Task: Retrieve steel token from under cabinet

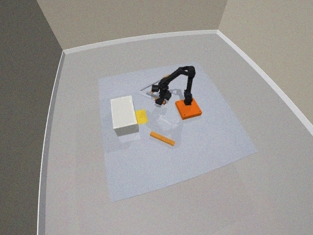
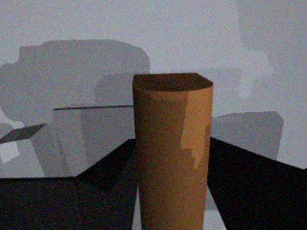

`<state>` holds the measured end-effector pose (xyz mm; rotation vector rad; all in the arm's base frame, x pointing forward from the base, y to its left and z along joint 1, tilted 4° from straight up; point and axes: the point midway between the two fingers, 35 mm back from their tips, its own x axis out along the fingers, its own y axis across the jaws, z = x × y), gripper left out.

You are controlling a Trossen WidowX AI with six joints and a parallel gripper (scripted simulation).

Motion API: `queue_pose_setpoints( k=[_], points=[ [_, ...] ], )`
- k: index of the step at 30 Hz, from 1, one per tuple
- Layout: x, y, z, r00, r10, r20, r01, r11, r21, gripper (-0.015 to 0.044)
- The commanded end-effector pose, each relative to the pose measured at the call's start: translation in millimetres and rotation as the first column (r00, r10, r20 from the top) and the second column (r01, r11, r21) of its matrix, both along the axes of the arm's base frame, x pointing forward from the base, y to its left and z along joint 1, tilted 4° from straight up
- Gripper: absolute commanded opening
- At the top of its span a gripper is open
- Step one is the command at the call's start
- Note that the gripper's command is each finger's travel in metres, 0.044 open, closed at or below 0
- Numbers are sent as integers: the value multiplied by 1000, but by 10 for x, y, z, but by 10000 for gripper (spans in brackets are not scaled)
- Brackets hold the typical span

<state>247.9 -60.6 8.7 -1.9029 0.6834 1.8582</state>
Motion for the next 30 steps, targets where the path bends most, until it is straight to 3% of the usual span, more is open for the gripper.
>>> queue_pose_setpoints(
  k=[1, 30],
  points=[
    [-7, -20, 3, 999, 33, -2, -33, 999, -3, 0],
    [-39, -106, 9, 981, 194, -14, -194, 981, -2, 0]
  ],
)
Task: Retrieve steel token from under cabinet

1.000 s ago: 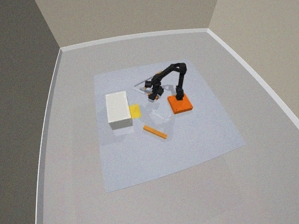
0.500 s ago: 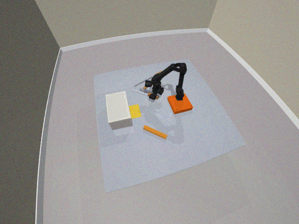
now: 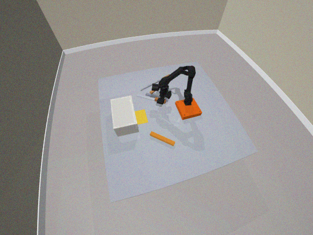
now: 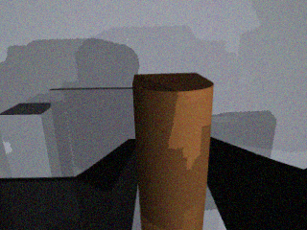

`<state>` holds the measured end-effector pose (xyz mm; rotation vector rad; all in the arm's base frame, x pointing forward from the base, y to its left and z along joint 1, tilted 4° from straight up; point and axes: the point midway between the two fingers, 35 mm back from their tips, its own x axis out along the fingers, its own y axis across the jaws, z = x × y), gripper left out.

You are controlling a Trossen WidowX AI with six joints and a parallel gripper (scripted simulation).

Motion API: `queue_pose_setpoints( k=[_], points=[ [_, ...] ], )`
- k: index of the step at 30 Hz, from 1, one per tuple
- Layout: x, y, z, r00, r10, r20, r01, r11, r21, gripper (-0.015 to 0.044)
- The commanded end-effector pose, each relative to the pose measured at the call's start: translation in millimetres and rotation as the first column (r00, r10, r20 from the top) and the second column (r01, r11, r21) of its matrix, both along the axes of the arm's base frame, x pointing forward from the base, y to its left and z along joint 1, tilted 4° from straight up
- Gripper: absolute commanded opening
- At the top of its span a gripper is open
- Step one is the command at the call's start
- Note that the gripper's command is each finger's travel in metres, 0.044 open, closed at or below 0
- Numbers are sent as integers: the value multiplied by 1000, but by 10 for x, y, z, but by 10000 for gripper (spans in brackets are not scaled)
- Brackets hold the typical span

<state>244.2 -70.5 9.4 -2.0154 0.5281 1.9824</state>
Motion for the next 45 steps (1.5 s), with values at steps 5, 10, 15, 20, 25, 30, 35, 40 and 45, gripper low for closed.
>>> queue_pose_setpoints(
  k=[5, 10, 15, 20, 25, 30, 35, 40, 45],
  points=[
    [-3, -8, 2, 1000, -25, 3, 25, 1000, -2, 0],
    [-3, -9, 2, 998, -65, 6, 65, 998, -2, 0],
    [-3, -9, 2, 994, -105, 9, 105, 994, -2, 0],
    [-3, -10, 2, 989, -145, 12, 145, 989, -2, 0],
    [-4, -10, 2, 983, -184, 15, 184, 983, -1, 0],
    [-4, -11, 2, 975, -224, 17, 224, 975, 0, 0],
    [-4, -11, 2, 965, -262, 20, 262, 965, 0, 0],
    [-4, -11, 2, 953, -301, 23, 301, 954, 1, 0],
    [-4, -12, 2, 941, -339, 26, 339, 941, 2, 0]
  ],
)
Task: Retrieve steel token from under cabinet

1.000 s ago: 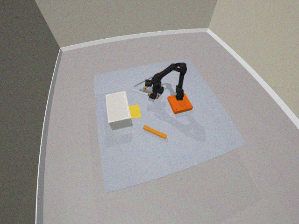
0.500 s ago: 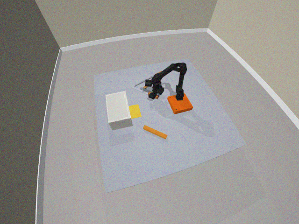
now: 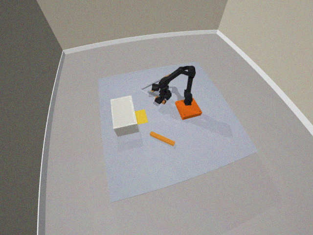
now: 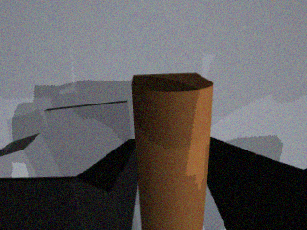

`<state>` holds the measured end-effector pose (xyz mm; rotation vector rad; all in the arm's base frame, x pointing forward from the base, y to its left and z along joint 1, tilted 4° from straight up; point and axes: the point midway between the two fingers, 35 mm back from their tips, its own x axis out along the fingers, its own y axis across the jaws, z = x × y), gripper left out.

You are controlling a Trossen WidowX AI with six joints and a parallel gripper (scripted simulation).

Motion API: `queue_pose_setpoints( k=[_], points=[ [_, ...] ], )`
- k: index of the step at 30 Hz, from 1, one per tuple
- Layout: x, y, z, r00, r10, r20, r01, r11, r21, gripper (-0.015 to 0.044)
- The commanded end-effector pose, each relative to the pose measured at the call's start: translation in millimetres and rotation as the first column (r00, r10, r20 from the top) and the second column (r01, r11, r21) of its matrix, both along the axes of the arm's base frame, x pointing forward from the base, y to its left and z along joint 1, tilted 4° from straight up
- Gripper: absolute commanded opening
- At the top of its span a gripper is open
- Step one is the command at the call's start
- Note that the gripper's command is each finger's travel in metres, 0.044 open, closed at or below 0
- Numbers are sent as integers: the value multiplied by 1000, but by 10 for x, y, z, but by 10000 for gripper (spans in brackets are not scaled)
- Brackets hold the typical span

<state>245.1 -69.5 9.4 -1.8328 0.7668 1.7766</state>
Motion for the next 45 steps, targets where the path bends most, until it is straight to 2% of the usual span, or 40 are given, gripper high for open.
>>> queue_pose_setpoints(
  k=[1, 45],
  points=[
    [-13, -22, 2, 998, -56, 1, 56, 998, -6, 0],
    [-32, -68, 5, 973, 231, -20, -231, 973, -4, 0]
  ],
)
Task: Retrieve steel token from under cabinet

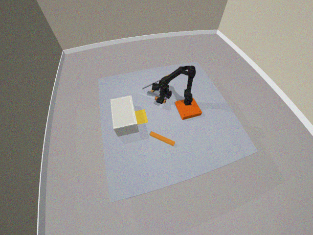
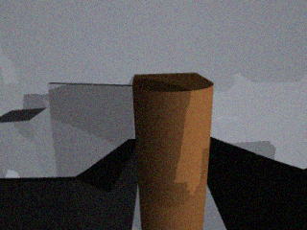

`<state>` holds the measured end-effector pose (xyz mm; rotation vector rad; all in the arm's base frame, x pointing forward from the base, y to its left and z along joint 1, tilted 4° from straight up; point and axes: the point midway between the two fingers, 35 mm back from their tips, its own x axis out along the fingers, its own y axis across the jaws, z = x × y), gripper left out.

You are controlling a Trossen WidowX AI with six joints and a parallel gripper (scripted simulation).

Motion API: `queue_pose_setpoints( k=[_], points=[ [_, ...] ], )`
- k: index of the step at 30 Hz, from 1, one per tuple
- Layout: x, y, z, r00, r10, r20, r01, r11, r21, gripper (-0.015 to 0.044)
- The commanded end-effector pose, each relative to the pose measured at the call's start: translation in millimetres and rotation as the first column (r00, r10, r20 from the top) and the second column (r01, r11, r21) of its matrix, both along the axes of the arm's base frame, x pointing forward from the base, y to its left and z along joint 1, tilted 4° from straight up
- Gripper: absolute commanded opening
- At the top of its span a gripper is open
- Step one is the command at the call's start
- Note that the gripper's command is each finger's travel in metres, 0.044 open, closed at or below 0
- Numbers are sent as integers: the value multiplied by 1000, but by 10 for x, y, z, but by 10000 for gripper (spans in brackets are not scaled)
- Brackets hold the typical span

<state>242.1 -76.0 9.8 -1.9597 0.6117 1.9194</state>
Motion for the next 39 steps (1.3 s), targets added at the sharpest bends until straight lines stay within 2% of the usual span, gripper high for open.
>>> queue_pose_setpoints(
  k=[1, 12, 39],
  points=[
    [-3, -4, 1, 999, 38, -2, -38, 999, 0, 0],
    [-6, -12, 2, 995, 101, -7, -101, 995, 0, 0],
    [-6, -12, 2, 994, -105, 9, 105, 994, 1, 0]
  ],
)
